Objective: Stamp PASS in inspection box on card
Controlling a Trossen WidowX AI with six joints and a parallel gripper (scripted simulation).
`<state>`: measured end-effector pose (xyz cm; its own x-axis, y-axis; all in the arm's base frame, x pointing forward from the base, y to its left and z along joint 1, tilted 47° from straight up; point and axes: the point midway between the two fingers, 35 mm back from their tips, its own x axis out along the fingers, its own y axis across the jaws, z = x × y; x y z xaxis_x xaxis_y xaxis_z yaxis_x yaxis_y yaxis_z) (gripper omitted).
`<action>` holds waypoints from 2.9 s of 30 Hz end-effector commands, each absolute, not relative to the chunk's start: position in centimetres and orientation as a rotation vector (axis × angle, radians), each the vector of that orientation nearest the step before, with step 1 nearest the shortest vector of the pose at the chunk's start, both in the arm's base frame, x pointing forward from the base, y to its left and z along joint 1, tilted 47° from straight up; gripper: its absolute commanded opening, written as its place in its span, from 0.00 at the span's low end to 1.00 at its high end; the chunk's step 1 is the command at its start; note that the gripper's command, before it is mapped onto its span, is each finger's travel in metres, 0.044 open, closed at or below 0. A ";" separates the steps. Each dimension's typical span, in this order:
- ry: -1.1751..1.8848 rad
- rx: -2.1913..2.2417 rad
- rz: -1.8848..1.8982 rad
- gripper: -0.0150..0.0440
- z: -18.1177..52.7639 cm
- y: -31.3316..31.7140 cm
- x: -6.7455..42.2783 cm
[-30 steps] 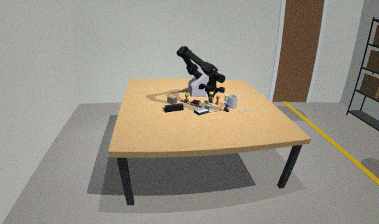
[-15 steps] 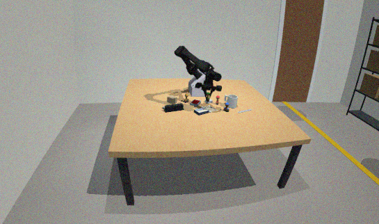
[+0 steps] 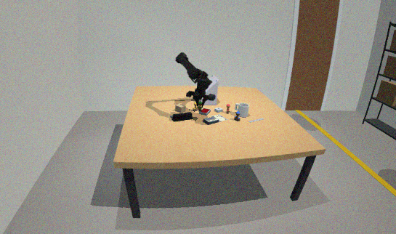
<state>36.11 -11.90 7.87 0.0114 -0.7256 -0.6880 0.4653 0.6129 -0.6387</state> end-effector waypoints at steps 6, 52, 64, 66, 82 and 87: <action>1.248 -0.270 -0.939 0.25 8.2 -12.7 36.2; 1.240 -0.270 -0.948 0.48 4.3 -17.3 36.2; 1.247 -0.263 -0.938 0.70 8.0 -12.8 36.7; 1.249 -0.265 -0.937 0.70 10.4 -10.2 36.5; 1.249 -0.269 -0.938 0.70 12.1 -8.5 36.1; 1.249 -0.269 -0.938 0.70 12.1 -8.5 36.1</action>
